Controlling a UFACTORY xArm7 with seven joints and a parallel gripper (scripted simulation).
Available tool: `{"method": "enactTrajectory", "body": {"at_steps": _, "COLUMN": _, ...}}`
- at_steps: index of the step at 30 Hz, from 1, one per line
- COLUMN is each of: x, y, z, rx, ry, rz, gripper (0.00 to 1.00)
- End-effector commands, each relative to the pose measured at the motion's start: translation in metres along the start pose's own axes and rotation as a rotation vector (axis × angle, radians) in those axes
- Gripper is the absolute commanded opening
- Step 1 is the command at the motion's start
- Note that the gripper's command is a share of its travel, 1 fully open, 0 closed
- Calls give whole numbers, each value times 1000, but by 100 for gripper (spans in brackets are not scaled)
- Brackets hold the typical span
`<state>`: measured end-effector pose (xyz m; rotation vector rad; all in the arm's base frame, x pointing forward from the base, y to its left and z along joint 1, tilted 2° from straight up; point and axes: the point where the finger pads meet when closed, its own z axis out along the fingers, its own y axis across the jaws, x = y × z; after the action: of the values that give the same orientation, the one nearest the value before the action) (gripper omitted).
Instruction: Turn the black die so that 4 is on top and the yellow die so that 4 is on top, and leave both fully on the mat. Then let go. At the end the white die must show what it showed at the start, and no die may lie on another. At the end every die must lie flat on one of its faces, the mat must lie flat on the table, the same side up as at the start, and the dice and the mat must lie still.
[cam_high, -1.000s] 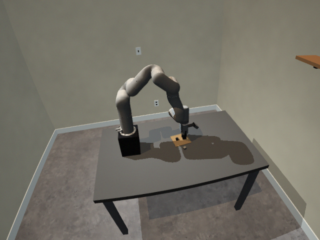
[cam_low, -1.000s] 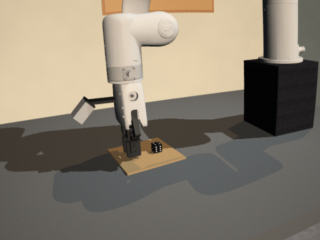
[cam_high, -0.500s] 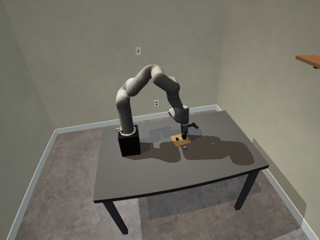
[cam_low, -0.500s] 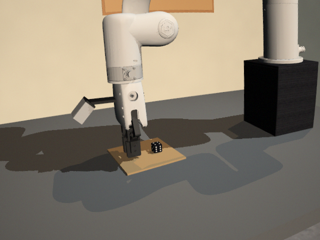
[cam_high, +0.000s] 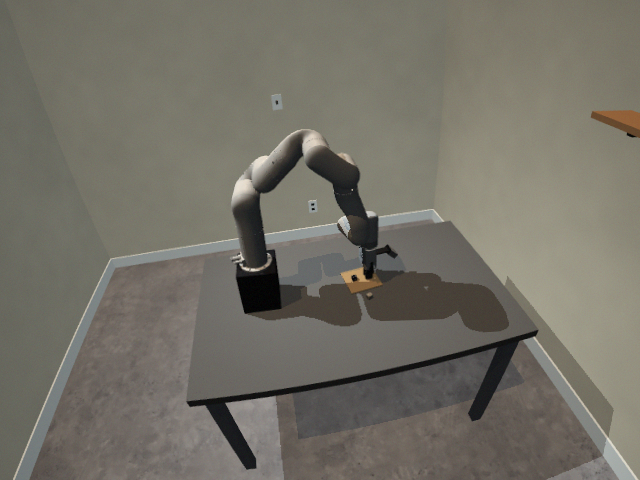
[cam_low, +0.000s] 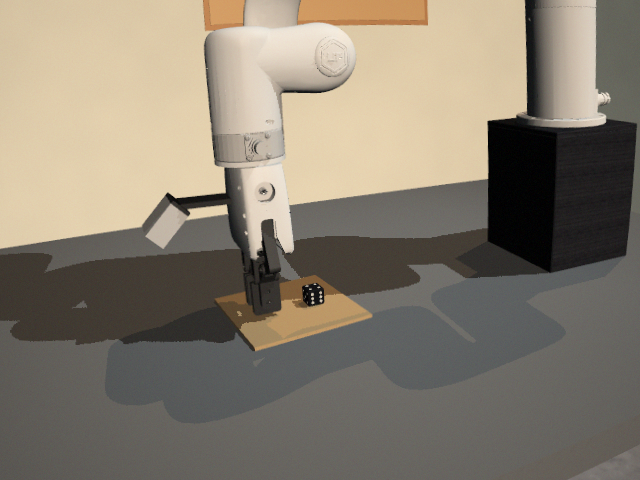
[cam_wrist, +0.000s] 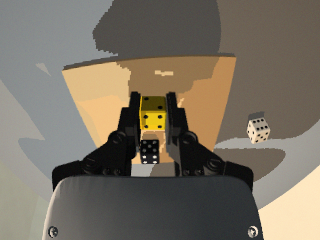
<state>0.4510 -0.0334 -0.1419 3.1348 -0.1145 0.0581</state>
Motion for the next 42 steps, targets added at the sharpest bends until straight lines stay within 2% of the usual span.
{"method": "enactTrajectory", "body": {"at_steps": 1, "x": 2, "y": 0, "z": -1, "rx": 0, "ry": 4, "rz": 0, "gripper": 15}}
{"method": "enactTrajectory", "body": {"at_steps": 42, "x": 2, "y": 0, "z": 3, "rx": 0, "ry": 4, "rz": 0, "gripper": 15}}
